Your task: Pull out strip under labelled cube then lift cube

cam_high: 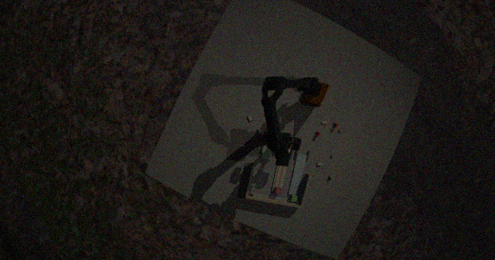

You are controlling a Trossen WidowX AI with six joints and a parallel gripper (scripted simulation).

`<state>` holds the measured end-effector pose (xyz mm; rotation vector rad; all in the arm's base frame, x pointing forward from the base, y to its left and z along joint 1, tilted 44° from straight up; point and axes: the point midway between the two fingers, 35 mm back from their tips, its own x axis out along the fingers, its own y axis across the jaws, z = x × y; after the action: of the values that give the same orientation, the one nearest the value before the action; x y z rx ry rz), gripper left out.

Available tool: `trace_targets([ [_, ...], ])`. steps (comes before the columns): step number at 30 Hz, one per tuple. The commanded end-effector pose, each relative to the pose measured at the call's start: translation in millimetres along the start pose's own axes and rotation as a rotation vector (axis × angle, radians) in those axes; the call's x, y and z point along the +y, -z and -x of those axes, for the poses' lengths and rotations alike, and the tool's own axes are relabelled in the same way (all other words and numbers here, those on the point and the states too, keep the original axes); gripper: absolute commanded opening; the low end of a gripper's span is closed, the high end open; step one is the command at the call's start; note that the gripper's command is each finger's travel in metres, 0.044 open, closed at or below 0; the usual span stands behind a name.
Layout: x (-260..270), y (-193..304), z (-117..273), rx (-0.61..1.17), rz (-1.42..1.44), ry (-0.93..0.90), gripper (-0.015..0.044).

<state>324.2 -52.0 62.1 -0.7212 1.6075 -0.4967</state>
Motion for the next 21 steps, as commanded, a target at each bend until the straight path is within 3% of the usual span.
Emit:
trace_targets([
  [1,6.2,15.3,1.3,-0.008,-0.008,-0.005,0.0],
  [8,11.3,27.3,0.7,-0.007,-0.008,-0.005,0.0],
  [15,11.4,27.3,32.6,-0.007,-0.007,-0.007,0.0],
  [21,11.4,27.6,35.9,-0.007,-0.007,-0.007,0.0],
])
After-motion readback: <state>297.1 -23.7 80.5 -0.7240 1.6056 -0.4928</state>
